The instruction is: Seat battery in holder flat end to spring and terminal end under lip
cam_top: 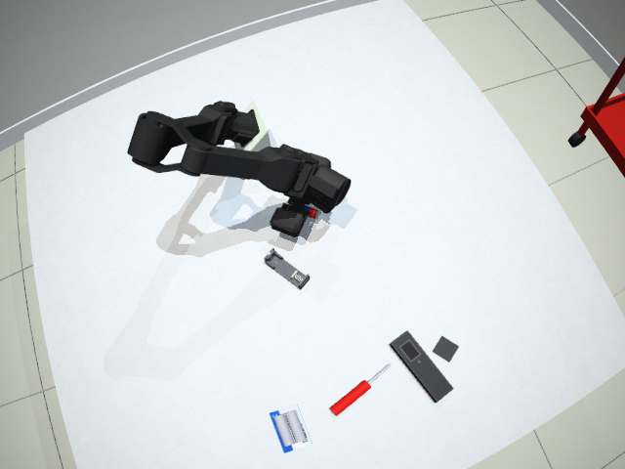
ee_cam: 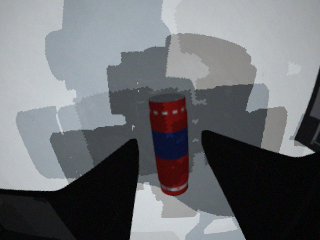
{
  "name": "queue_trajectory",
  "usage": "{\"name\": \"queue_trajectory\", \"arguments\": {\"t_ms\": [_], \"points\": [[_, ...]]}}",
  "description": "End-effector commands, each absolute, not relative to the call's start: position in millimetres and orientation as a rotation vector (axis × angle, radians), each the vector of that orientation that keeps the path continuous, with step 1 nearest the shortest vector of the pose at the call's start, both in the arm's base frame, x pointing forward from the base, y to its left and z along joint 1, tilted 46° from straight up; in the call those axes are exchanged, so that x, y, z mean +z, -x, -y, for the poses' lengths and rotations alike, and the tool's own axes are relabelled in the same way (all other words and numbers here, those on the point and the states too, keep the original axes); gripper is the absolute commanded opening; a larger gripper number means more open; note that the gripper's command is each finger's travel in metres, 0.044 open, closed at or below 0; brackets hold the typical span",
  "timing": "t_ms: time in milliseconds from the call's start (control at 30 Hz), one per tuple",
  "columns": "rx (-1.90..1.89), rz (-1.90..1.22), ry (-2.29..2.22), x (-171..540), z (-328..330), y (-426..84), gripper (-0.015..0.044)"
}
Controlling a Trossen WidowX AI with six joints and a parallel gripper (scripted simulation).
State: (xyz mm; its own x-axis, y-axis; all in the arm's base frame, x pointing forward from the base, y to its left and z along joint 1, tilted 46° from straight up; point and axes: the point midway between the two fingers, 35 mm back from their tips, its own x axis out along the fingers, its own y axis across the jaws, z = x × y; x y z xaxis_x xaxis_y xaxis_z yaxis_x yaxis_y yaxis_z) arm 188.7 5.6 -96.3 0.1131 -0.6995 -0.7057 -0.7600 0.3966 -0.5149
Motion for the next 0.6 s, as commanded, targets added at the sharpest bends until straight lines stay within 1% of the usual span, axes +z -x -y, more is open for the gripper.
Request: {"name": "queue_trajectory", "arguments": {"t_ms": [0, 67, 200, 367, 567], "points": [[0.072, -1.607, 1.331, -96.8, -3.4, -187.5, 0.0149], [0.072, -1.607, 1.331, -96.8, -3.4, -187.5, 0.0096], [0.072, -1.607, 1.331, -96.8, -3.4, -187.5, 0.007], [0.077, -1.603, 1.333, -96.6, -4.5, -187.8, 0.0065], [0.096, -1.591, 1.335, -84.0, -21.8, -187.8, 0.0065]]}}
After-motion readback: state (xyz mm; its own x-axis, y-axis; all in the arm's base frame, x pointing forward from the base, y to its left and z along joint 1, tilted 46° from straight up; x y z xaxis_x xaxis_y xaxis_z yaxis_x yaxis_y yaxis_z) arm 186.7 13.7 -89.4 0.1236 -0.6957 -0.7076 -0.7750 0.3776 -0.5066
